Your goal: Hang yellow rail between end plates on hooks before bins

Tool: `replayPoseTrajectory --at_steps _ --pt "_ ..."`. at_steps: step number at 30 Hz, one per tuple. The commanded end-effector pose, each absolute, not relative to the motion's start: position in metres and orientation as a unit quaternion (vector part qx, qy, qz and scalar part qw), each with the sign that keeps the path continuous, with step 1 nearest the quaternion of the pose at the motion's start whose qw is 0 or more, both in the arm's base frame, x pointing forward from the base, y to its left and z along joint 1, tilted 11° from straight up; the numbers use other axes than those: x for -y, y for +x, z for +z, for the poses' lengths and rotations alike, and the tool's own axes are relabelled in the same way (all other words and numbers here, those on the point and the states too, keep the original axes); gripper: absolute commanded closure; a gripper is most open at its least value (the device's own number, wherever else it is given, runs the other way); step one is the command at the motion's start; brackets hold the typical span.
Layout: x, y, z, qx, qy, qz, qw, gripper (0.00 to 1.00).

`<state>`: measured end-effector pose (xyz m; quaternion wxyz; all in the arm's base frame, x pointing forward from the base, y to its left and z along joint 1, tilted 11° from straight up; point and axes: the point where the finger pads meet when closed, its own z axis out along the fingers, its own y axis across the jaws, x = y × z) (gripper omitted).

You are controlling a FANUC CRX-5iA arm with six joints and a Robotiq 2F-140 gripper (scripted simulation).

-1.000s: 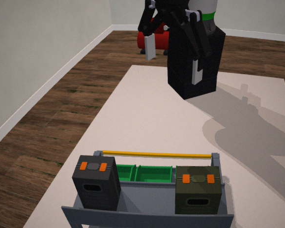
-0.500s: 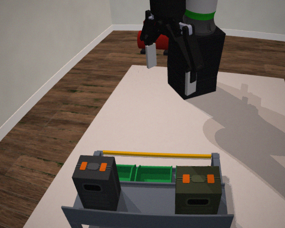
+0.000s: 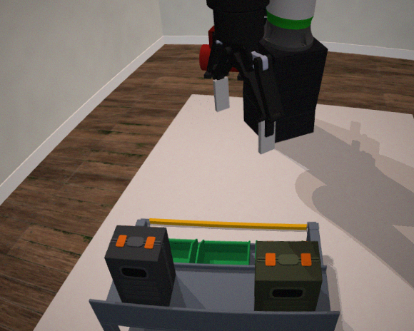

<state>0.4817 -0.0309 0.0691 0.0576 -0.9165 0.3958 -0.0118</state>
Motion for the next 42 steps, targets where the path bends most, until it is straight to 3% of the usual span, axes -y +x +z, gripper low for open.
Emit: replayPoseTrajectory --at_steps 1,14,19,31,36,42 --pt "0.036 0.479 0.036 -0.457 -0.887 -0.014 0.066 0.00" --pt "0.037 0.478 0.026 -0.474 -0.878 -0.015 0.069 0.00" --pt "0.045 0.474 -0.023 -0.559 -0.825 -0.017 0.081 0.00" --pt "0.045 0.474 -0.023 -0.559 -0.825 -0.017 0.081 0.00" --pt "0.052 0.469 -0.073 -0.637 -0.765 -0.020 0.093 0.00" --pt "0.052 0.469 -0.073 -0.637 -0.765 -0.020 0.093 0.00"
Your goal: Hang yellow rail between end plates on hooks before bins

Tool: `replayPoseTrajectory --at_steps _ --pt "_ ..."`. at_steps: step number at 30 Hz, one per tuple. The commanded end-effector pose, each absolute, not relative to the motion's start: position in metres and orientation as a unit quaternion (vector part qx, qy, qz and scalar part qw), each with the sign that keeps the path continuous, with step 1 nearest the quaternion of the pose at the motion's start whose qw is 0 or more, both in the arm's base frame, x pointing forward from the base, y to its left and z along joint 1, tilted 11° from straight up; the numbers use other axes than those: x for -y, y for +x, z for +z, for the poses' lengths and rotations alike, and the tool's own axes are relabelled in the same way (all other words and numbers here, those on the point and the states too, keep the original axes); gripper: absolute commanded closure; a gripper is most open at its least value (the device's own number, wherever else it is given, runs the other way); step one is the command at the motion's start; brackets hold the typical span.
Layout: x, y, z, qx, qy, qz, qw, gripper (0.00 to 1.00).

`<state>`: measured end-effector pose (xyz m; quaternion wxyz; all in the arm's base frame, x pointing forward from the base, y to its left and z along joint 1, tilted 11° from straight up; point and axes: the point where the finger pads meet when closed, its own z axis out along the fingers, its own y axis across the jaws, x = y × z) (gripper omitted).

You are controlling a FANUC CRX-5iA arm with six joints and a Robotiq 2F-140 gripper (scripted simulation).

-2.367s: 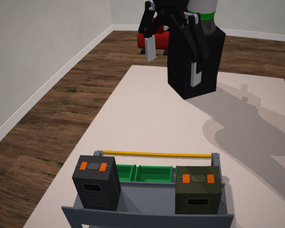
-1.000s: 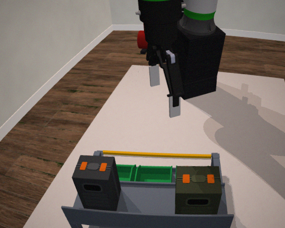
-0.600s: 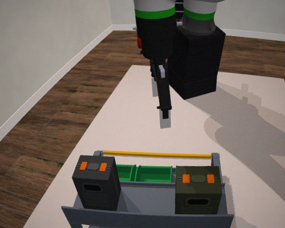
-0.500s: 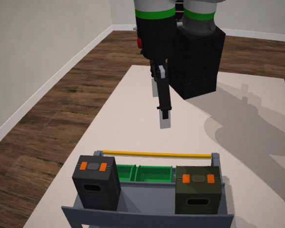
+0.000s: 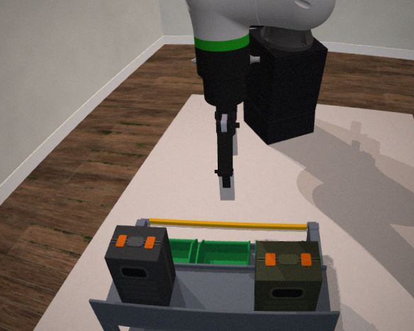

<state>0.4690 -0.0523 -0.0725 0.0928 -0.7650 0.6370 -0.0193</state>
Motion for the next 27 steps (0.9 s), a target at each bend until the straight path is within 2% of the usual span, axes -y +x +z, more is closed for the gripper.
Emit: replayPoseTrajectory --at_steps 1,6,11,27 --pt "0.052 0.469 -0.073 -0.637 -0.765 -0.020 0.093 0.00" --pt "0.052 0.469 -0.073 -0.637 -0.765 -0.020 0.093 0.00" --pt "0.063 0.463 -0.142 -0.652 -0.752 -0.020 0.095 0.00" --pt "0.063 0.463 -0.142 -0.652 -0.752 -0.020 0.095 0.00"
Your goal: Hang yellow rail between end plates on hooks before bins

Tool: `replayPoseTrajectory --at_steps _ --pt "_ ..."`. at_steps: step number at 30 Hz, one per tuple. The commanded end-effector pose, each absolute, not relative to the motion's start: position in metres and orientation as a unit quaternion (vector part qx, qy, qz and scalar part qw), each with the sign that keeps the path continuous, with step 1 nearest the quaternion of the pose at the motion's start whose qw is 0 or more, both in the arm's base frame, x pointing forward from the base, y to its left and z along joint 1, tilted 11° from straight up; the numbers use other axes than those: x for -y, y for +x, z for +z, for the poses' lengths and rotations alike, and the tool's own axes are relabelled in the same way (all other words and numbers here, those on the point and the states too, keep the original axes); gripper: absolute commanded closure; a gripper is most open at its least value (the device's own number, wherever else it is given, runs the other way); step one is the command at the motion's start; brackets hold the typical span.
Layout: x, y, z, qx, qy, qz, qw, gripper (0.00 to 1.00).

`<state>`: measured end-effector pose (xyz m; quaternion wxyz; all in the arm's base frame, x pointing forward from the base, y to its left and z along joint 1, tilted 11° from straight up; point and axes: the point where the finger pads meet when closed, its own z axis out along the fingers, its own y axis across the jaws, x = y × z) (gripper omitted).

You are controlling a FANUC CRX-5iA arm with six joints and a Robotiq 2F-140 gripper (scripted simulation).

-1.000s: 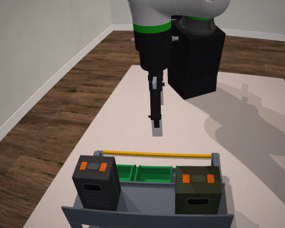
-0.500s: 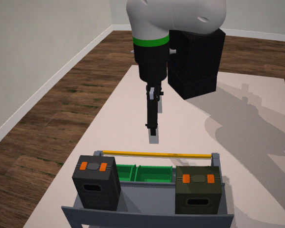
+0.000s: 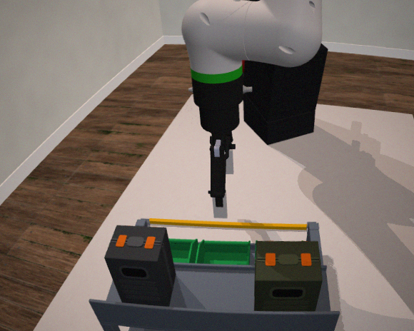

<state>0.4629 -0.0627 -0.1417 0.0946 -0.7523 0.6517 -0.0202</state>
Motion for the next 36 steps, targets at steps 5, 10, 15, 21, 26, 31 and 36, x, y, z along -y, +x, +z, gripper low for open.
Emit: replayPoseTrajectory --at_steps 5,10,15,21,26,31,36 --pt "0.0628 0.4630 -0.1416 -0.652 -0.752 -0.020 0.095 0.00" --pt "0.0628 0.4630 -0.1416 -0.652 -0.752 -0.020 0.095 0.00" --pt "0.0624 0.4633 -0.1389 -0.652 -0.752 -0.020 0.095 0.00" --pt "0.0618 0.4636 -0.1350 -0.652 -0.752 -0.020 0.095 0.00" --pt "0.0618 0.4636 -0.1350 -0.652 -0.752 -0.020 0.095 0.00" --pt "0.0617 0.4637 -0.1344 -0.652 -0.752 -0.020 0.095 0.00" --pt "0.0613 0.4639 -0.1317 -0.652 -0.752 -0.020 0.095 0.00"
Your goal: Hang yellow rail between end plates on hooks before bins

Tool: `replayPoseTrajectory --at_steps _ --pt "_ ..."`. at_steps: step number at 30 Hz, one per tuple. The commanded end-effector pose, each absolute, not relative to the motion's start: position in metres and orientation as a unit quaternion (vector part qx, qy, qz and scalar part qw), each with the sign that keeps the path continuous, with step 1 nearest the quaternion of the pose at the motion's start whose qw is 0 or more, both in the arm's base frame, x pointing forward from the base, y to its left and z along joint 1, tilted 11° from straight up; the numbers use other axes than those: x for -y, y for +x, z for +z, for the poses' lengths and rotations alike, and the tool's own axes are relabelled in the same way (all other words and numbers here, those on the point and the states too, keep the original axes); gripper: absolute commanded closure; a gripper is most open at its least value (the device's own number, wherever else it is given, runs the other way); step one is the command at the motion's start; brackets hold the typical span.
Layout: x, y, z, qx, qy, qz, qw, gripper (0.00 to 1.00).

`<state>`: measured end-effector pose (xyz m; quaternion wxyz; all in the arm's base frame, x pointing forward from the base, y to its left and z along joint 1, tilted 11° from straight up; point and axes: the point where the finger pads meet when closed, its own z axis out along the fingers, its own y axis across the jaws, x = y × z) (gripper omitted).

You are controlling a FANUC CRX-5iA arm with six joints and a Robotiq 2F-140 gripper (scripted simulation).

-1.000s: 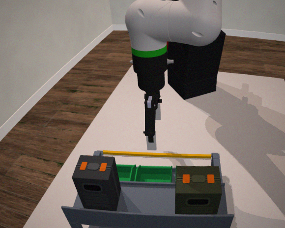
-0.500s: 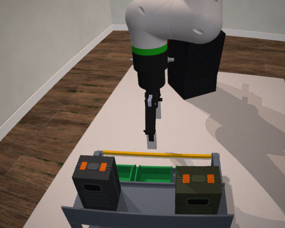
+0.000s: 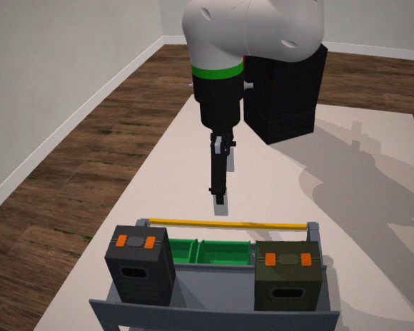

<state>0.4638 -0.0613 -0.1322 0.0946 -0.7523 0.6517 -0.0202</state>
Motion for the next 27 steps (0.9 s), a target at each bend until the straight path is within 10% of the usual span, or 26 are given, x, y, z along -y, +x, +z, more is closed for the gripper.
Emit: replayPoseTrajectory --at_steps 1,11,12,27 --pt "0.0613 0.4639 -0.1317 -0.652 -0.752 -0.020 0.095 0.00" --pt "0.0613 0.4639 -0.1317 -0.652 -0.752 -0.020 0.095 0.00" --pt "0.0613 0.4639 -0.1317 -0.652 -0.752 -0.020 0.095 0.70" --pt "0.0613 0.4639 -0.1317 -0.652 -0.752 -0.020 0.095 0.70"
